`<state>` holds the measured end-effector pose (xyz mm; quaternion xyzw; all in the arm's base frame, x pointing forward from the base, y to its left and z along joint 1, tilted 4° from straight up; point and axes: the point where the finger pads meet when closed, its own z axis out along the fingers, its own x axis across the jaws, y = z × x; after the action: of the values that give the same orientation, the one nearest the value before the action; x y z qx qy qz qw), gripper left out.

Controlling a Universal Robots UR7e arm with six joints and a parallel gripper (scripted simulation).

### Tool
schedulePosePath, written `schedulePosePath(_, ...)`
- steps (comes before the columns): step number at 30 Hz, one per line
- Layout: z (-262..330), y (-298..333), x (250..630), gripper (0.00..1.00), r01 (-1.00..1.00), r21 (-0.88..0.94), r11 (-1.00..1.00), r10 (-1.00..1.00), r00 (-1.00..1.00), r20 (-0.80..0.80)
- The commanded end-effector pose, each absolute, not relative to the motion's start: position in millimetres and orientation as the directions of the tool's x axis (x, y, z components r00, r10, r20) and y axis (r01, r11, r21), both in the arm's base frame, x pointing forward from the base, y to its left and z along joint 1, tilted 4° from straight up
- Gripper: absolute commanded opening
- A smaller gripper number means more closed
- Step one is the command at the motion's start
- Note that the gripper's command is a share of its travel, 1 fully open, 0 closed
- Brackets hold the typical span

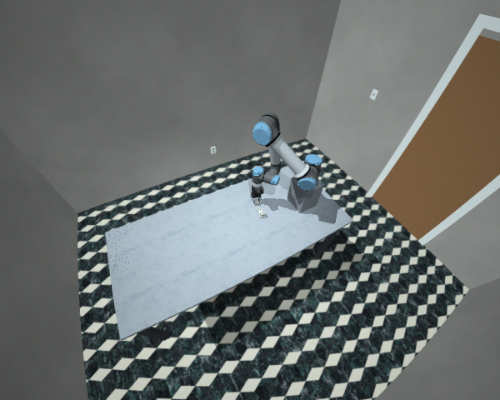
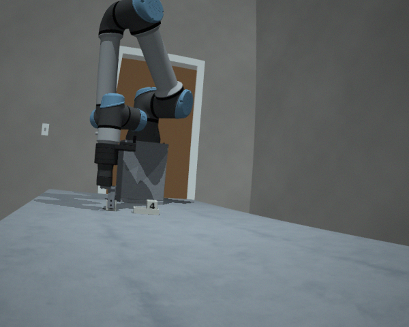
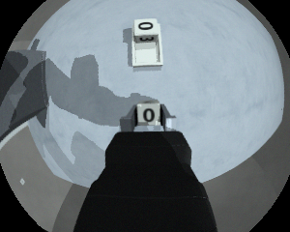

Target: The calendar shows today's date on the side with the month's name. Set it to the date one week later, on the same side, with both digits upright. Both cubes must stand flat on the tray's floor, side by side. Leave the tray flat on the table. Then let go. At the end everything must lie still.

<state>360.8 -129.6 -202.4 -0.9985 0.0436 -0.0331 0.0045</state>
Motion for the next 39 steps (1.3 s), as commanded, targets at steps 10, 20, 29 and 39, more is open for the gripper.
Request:
schedulePosePath(10, -202.1, -129.9, 361.1, 0.60, -0.087, -0.011, -0.996, -0.087, 0.994, 0.067)
schedulePosePath(20, -202.1, -129.9, 361.1, 0.60, -0.087, -0.011, -0.996, -0.087, 0.994, 0.067)
schedulePosePath(29, -202.1, -129.9, 361.1, 0.60, -0.087, -0.011, -0.996, -0.087, 0.994, 0.067)
schedulePosePath(39, -198.7, -129.9, 360.9, 0.60, -0.087, -0.011, -0.996, -0.087, 0.994, 0.067)
